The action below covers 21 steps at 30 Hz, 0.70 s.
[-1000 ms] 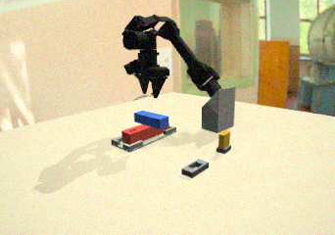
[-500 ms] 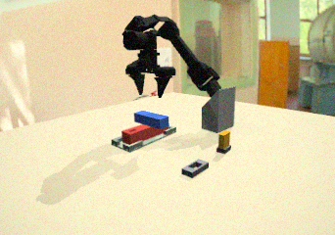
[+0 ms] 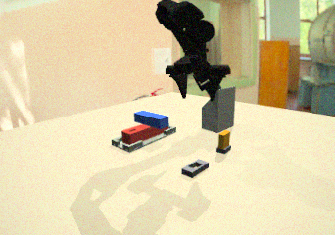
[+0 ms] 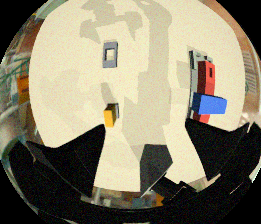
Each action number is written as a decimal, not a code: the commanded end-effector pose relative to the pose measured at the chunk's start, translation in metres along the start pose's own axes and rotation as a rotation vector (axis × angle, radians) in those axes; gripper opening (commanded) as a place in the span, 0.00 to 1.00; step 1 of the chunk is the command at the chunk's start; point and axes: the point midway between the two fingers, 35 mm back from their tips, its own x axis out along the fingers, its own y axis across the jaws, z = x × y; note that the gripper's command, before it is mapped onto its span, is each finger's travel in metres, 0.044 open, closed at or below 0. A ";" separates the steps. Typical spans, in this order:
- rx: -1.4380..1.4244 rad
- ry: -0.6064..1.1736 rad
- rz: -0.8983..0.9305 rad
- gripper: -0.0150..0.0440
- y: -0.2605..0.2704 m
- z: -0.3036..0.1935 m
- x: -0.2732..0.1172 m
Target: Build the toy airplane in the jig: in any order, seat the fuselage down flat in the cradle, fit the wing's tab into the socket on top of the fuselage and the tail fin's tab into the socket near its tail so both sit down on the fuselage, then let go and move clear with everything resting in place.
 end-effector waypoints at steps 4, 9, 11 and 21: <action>0.035 0.013 -0.026 1.00 0.075 -0.037 0.012; 0.035 0.013 -0.026 1.00 0.075 -0.037 0.012; 0.035 0.013 -0.026 1.00 0.075 -0.036 0.025; 0.036 0.012 -0.028 1.00 0.073 -0.038 0.073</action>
